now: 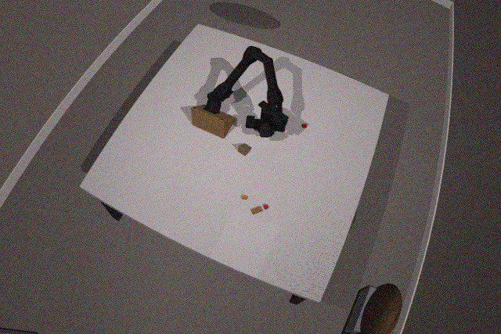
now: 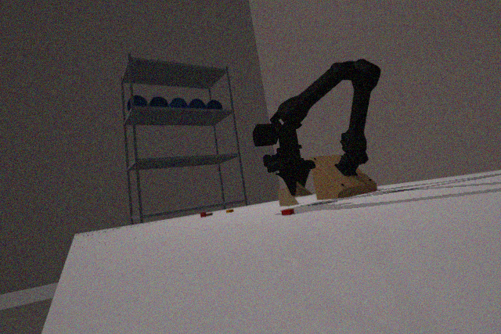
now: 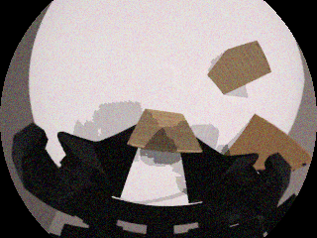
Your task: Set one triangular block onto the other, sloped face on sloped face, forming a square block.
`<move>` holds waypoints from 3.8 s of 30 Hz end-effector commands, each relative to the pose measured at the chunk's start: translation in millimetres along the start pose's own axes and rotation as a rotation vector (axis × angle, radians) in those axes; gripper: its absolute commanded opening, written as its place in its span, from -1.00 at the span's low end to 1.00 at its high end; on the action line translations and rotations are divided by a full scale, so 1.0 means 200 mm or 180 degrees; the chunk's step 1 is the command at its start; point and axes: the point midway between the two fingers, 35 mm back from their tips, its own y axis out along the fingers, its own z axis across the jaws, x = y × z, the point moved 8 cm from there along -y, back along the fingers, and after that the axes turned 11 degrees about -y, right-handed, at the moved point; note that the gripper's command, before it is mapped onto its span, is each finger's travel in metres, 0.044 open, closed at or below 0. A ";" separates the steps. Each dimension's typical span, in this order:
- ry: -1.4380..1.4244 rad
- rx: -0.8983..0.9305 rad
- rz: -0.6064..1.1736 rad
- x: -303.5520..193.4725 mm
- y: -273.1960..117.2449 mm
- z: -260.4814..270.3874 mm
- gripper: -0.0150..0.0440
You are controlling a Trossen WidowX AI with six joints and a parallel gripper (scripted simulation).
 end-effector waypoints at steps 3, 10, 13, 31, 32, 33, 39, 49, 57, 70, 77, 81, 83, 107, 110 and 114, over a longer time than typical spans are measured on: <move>0.0018 -0.0015 -0.0007 0.00 0.00 0.00 -0.49; 0.0018 -0.0015 -0.0007 0.00 0.00 0.00 -0.49; 0.0018 -0.0015 -0.0007 0.00 0.00 0.00 -0.49; 0.0018 -0.0015 -0.0007 0.00 0.00 0.00 -0.49; 0.0018 -0.0015 -0.0007 0.00 0.00 0.00 -0.49; 0.0000 0.0000 0.0000 0.00 0.00 0.00 -0.49; -0.0004 -0.0003 0.0000 0.00 0.04 0.00 -0.49; -0.0011 -0.0009 0.0003 0.00 0.12 0.00 -0.49; -0.0032 -0.0016 -0.0011 0.00 0.13 0.00 -0.31; -0.0032 -0.0016 -0.0011 0.00 0.13 0.00 0.84; -0.0032 -0.0016 -0.0011 0.00 0.13 0.00 1.00; -0.0029 -0.0020 -0.0021 0.01 0.03 0.01 1.00; -0.0027 -0.0021 -0.0022 0.01 -0.12 0.01 1.00; -0.3103 0.0148 0.0285 0.13 -0.21 -0.01 1.00; -0.3900 0.0253 0.0345 0.16 -0.22 -0.02 1.00; -0.4929 0.0435 0.0390 0.20 -0.23 -0.03 1.00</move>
